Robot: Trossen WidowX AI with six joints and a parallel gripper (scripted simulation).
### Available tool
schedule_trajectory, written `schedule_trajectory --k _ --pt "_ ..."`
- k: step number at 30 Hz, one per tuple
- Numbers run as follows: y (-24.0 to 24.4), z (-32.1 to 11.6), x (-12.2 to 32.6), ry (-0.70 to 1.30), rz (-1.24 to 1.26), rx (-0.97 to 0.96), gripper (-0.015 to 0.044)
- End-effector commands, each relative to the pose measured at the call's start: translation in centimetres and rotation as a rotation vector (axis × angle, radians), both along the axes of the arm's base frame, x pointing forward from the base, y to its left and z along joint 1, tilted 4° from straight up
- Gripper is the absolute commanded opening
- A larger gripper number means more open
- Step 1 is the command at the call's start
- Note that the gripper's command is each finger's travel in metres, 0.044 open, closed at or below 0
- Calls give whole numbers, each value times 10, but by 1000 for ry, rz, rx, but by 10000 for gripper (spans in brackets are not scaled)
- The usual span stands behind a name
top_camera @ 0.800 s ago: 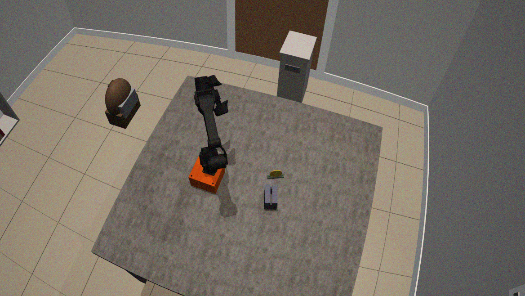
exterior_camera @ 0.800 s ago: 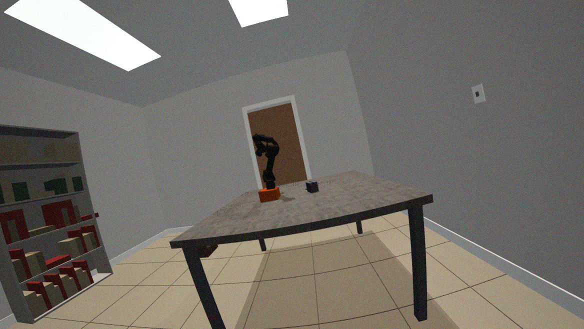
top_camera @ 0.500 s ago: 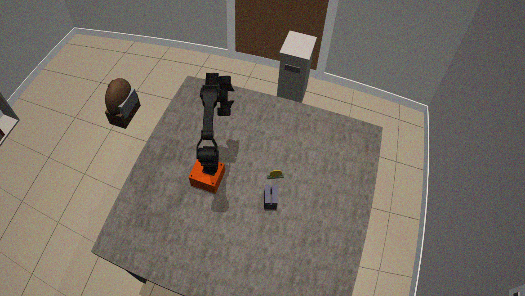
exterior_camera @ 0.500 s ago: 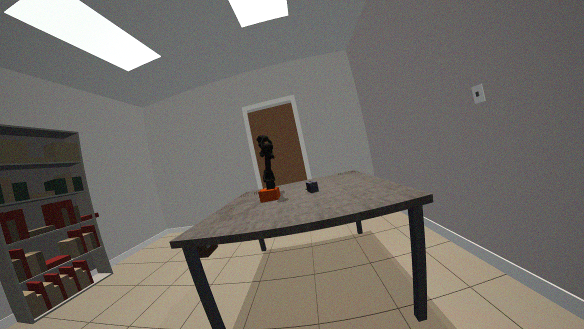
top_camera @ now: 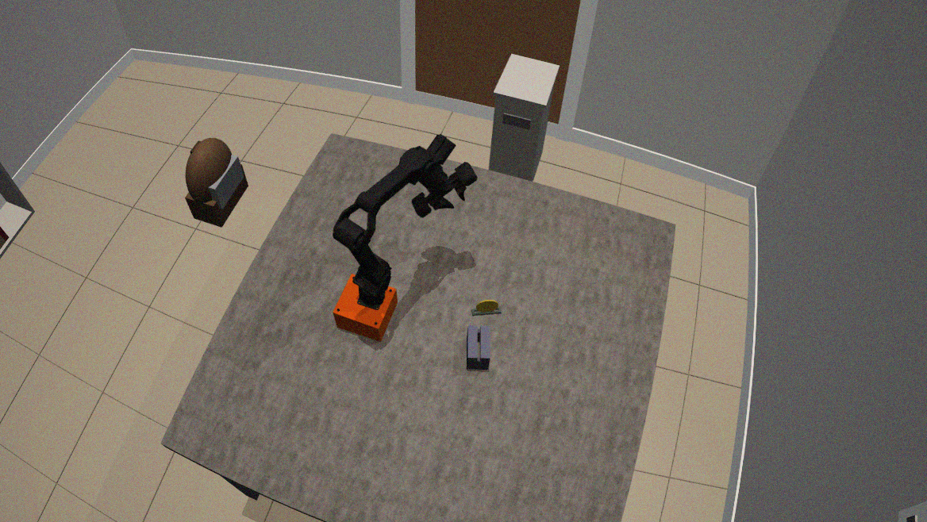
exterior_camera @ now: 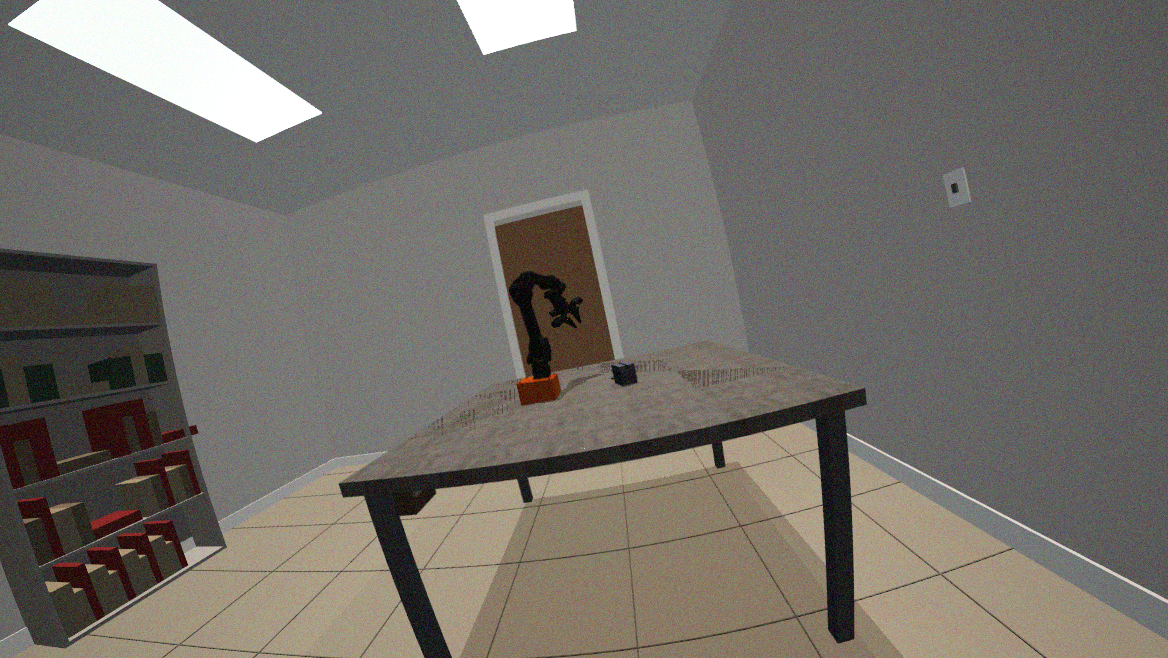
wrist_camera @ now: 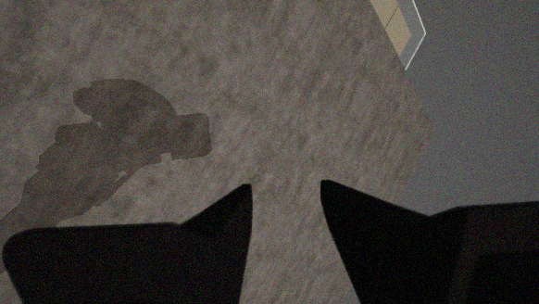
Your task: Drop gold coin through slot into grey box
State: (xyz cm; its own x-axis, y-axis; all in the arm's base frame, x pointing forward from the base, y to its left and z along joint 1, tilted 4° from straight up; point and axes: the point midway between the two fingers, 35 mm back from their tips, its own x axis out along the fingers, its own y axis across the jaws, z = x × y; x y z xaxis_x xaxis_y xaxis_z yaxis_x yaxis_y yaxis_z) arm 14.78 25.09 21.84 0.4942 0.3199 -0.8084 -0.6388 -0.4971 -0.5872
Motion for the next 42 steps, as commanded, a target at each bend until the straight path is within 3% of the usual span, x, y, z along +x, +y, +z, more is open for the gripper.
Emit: schedule_trajectory --k 1,9,20,42 --pt "-15 -16 33 94 -221 13 161" --pt "-54 -49 95 322 -765 112 161" --pt "-158 -104 164 644 -1720 338 161" --pt "-155 -157 168 649 -1735 342 161"
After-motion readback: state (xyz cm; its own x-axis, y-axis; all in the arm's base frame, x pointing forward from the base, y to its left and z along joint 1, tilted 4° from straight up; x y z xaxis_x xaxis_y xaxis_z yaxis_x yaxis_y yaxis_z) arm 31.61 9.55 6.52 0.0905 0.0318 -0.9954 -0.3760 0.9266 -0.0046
